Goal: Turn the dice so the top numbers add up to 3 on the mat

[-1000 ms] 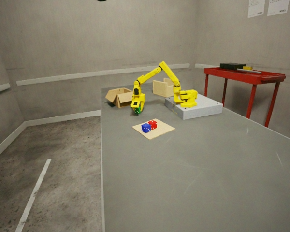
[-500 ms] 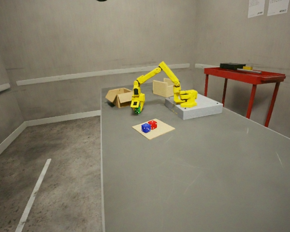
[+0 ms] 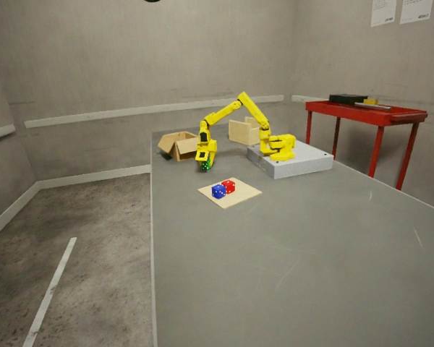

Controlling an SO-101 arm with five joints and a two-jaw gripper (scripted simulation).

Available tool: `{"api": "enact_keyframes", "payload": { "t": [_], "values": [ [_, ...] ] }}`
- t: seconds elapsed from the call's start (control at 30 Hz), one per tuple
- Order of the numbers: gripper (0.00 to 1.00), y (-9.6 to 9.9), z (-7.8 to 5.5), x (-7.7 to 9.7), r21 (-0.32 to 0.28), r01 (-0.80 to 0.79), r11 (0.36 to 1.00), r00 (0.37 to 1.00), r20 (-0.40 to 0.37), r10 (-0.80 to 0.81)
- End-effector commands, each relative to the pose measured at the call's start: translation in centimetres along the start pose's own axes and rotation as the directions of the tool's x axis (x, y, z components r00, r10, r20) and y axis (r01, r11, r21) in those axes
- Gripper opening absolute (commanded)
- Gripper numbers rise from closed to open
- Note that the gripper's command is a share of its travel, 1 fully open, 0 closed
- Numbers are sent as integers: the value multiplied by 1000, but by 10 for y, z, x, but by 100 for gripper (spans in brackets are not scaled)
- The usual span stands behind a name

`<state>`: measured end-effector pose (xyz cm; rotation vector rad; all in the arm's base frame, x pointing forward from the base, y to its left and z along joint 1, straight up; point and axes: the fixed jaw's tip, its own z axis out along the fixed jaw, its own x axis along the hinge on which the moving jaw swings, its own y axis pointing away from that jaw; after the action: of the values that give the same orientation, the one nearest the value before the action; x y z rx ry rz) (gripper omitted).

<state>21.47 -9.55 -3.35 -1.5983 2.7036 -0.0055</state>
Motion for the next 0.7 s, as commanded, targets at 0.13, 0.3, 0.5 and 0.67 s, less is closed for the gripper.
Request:
{"api": "enact_keyframes", "payload": {
  "t": [0.13,0.3,0.5,0.67],
  "values": [
    [0,0,1,2,-10,1,1000,1000,1,-1],
    [0,0,-4,2,-10,1,1000,1000,1,-1],
    [0,-1,-20,2,-10,1,1000,1000,1,-1],
    [0,-1,-30,2,-10,1,1000,1000,1,-1]
  ]
}}
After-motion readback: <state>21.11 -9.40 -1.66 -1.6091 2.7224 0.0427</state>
